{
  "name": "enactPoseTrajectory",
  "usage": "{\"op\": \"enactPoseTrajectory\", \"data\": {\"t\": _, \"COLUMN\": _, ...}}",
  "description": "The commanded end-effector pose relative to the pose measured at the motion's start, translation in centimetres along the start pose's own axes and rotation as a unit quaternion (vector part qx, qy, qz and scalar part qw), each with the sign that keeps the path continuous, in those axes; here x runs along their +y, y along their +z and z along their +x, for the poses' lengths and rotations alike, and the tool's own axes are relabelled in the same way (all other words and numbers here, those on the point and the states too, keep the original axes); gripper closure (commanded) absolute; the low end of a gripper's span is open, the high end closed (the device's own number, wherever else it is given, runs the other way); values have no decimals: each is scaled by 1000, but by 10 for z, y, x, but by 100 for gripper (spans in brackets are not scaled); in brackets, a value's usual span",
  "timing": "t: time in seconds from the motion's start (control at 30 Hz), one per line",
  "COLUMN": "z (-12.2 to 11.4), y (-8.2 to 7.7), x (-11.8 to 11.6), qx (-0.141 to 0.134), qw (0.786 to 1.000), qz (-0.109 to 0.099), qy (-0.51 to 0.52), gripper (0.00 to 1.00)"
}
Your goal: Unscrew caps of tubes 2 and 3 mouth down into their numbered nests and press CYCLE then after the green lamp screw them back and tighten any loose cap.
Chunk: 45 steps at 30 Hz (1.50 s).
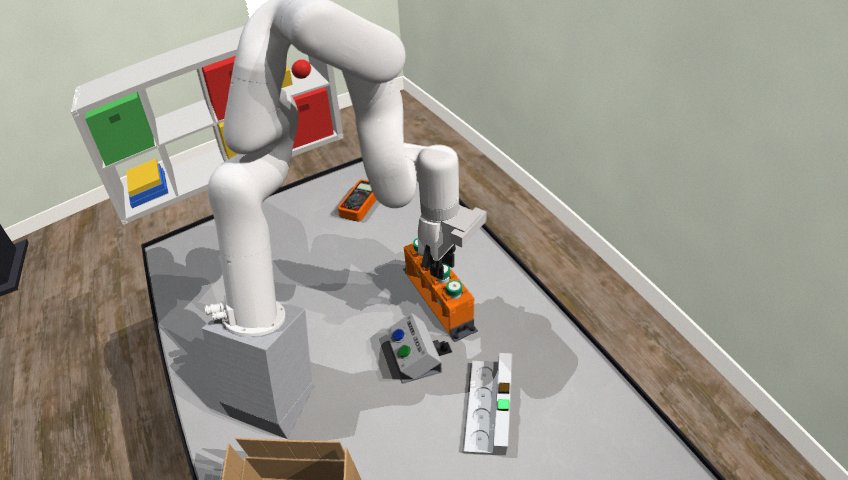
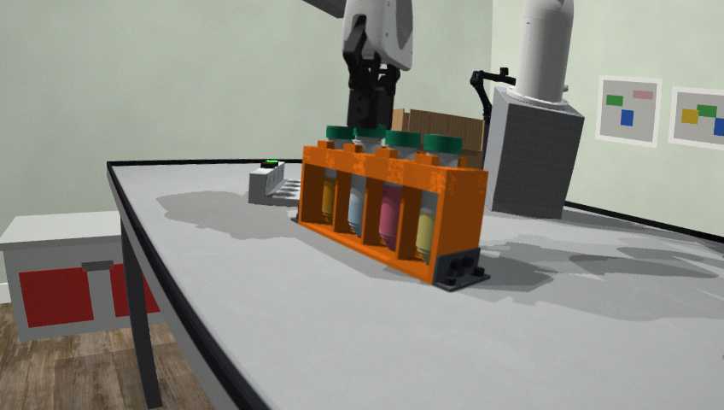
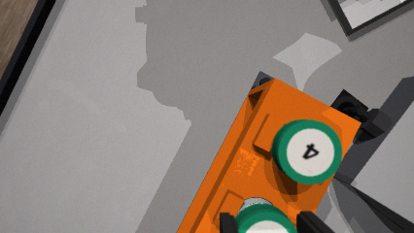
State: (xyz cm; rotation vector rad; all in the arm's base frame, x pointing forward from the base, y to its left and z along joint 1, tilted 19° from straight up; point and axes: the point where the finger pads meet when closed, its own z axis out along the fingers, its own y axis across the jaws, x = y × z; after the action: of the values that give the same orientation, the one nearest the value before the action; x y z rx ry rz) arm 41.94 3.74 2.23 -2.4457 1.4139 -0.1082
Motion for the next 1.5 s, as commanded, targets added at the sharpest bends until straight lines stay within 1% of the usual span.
{"op": "enactPoseTrajectory", "data": {"t": 0.0, "z": 1, "y": 1, "x": -1, "qx": 1, "qw": 1000, "qz": 1, "qy": 0, "gripper": 100}}
{"op": "enactPoseTrajectory", "data": {"t": 0.23, "z": 1, "y": 1, "x": -1, "qx": 1, "qw": 1000, "qz": 1, "qy": 0, "gripper": 100}}
{"op": "enactPoseTrajectory", "data": {"t": 0.27, "z": 1, "y": 1, "x": -1, "qx": 1, "qw": 1000, "qz": 1, "qy": 0, "gripper": 54}}
{"op": "enactPoseTrajectory", "data": {"t": 0.93, "z": 1, "y": 1, "x": -1, "qx": 1, "qw": 1000, "qz": 1, "qy": 0, "gripper": 54}}
{"op": "enactPoseTrajectory", "data": {"t": 1.1, "z": 1, "y": 2, "x": -1, "qx": 1, "qw": 999, "qz": 1, "qy": 49, "gripper": 54}}
{"op": "enactPoseTrajectory", "data": {"t": 1.47, "z": 1, "y": 8, "x": -1, "qx": 1, "qw": 999, "qz": 1, "qy": 49, "gripper": 54}}
